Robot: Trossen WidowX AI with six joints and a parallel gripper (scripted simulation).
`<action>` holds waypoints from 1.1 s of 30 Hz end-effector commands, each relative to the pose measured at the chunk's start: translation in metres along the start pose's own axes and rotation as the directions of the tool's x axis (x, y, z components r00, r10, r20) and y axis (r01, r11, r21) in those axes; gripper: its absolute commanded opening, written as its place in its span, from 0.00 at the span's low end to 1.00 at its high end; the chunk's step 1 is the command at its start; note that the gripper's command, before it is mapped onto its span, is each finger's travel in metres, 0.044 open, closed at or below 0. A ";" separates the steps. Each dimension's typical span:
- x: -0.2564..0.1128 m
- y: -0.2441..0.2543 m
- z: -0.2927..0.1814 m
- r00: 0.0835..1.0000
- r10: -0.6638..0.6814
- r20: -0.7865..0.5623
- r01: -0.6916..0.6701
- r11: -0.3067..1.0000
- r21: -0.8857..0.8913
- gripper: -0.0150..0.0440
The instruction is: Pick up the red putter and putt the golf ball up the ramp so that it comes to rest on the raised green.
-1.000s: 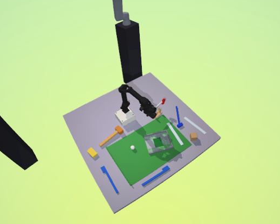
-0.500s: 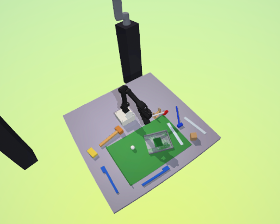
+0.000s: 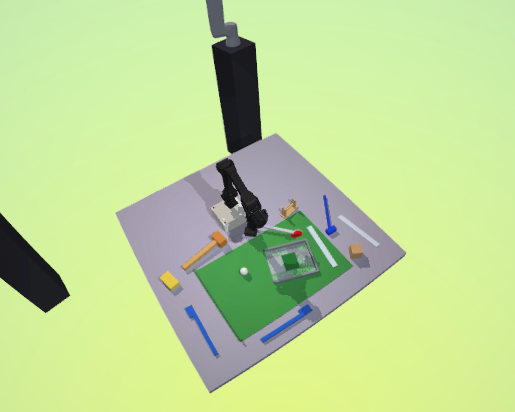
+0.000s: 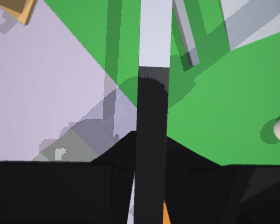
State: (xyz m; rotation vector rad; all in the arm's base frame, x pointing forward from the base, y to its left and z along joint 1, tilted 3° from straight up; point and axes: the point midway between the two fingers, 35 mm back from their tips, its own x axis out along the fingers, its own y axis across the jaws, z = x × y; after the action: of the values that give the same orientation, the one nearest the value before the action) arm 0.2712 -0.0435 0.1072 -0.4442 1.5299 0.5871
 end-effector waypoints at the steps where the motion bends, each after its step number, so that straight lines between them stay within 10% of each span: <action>1: -0.008 -0.013 -0.014 1.000 -0.005 -0.014 0.007 0.991 0.131 0.25; 33: -0.061 -0.055 -0.167 0.986 0.088 -0.140 0.096 0.383 0.919 0.25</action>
State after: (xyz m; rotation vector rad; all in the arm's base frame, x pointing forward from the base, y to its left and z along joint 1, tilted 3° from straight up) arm 0.1783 -0.1903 0.1588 0.3980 1.7599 -0.3804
